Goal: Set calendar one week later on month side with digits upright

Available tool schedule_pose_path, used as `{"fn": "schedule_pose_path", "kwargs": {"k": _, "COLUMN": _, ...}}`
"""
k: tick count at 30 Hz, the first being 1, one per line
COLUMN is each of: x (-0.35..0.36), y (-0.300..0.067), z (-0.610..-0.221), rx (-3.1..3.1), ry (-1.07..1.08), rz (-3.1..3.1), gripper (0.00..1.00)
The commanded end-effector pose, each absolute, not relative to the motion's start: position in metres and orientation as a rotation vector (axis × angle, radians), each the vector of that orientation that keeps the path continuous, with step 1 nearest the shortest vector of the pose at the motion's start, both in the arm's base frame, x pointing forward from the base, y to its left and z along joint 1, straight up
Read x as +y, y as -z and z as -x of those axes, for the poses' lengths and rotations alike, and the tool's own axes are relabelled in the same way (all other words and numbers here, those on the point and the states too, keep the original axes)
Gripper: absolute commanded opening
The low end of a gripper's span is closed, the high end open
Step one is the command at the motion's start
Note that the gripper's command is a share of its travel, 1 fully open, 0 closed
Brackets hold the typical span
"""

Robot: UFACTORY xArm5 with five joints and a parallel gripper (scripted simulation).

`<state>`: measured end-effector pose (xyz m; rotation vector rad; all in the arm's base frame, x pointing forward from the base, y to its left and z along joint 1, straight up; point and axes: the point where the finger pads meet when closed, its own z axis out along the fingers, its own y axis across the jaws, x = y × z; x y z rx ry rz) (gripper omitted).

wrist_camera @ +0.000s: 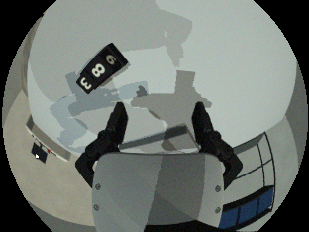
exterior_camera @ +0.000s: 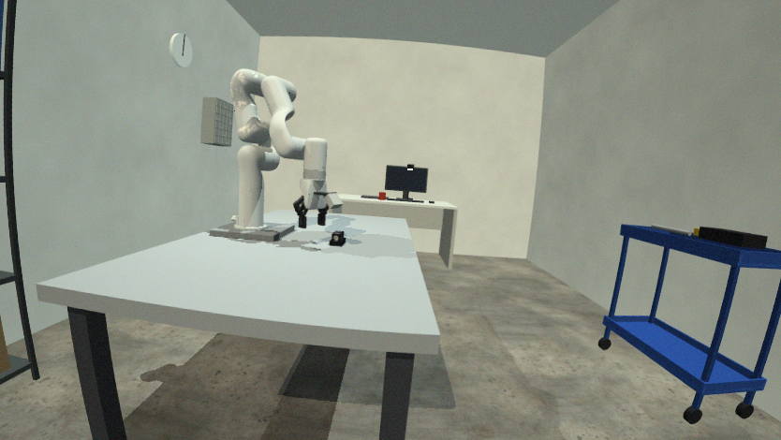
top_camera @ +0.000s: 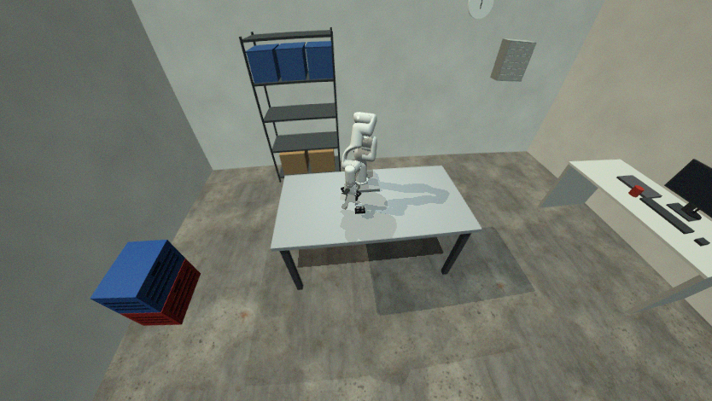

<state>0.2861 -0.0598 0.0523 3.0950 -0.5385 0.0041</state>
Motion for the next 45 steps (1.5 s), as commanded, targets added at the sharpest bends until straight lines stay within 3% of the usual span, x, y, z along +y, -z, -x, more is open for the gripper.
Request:
{"fn": "schedule_pose_path", "kwargs": {"k": 1, "x": -0.060, "y": -0.066, "z": -0.286, "rx": -0.538, "ry": -0.005, "rz": -3.095, "gripper": 1.00}}
{"fn": "schedule_pose_path", "kwargs": {"k": 23, "x": -0.059, "y": -0.073, "z": -0.287, "rx": -0.494, "ry": -0.005, "rz": -3.102, "gripper": 1.00}}
{"fn": "schedule_pose_path", "kwargs": {"k": 45, "x": -0.042, "y": -0.083, "z": -0.313, "rx": 0.644, "ry": -0.004, "rz": -3.074, "gripper": 1.00}}
